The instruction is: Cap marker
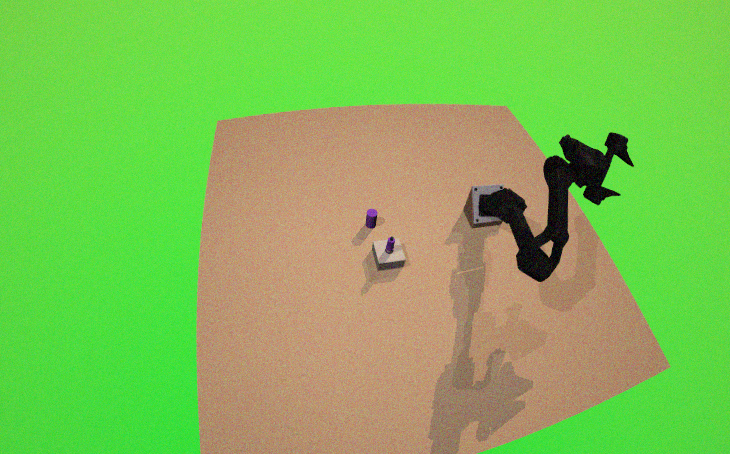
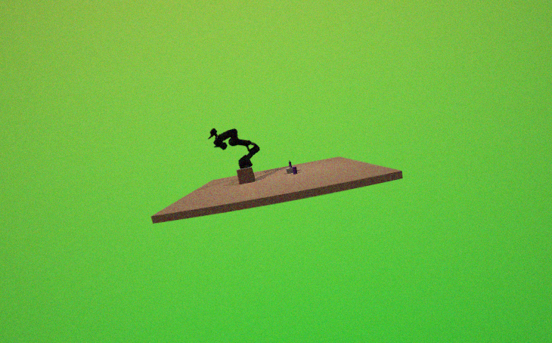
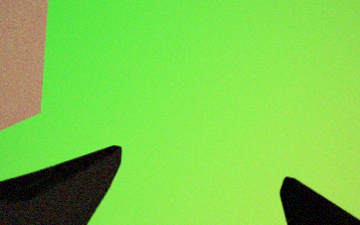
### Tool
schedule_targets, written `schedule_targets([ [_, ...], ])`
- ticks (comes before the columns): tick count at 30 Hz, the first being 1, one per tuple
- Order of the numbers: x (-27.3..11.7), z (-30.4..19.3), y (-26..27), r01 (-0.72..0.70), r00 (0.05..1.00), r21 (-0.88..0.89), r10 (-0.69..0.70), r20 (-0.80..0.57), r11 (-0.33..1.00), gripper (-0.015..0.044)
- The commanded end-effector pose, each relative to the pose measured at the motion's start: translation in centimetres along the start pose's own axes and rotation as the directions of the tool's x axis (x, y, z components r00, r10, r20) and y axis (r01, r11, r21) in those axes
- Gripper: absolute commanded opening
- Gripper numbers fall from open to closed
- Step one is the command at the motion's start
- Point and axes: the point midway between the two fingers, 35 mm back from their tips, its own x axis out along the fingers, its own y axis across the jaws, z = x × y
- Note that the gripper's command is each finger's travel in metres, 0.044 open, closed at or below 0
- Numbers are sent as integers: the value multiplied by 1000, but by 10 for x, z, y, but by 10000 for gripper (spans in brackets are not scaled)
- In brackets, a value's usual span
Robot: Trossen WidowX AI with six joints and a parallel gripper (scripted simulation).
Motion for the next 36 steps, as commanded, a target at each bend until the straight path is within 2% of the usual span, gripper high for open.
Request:
schedule_targets([
  [1, 0, 0, -1, 5, 1000, -8, -5, 0, 1000, 374],
  [3, -3, 1, -12, 47, 999, -70, -47, 3, 996, 321],
  [6, -16, 6, -46, 182, 983, -264, -183, 21, 947, 250],
  [8, -28, 11, -71, 275, 958, -409, -284, 41, 870, 250],
  [11, -49, 22, -105, 372, 906, -622, -416, 81, 689, 250],
  [15, -92, 42, -152, 412, 782, -860, -601, 165, 301, 250],
  [16, -105, 47, -162, 396, 744, -897, -640, 189, 196, 250],
  [20, -142, 63, -186, 298, 627, -951, -734, 260, -83, 250],
  [23, -178, 73, -194, 281, 537, -944, -788, 302, -171, 250],
  [30, -232, 93, -208, 37, 365, -911, -843, 395, -410, 250],
  [36, -319, 117, -203, -339, 116, -784, -850, 513, -519, 250],
])
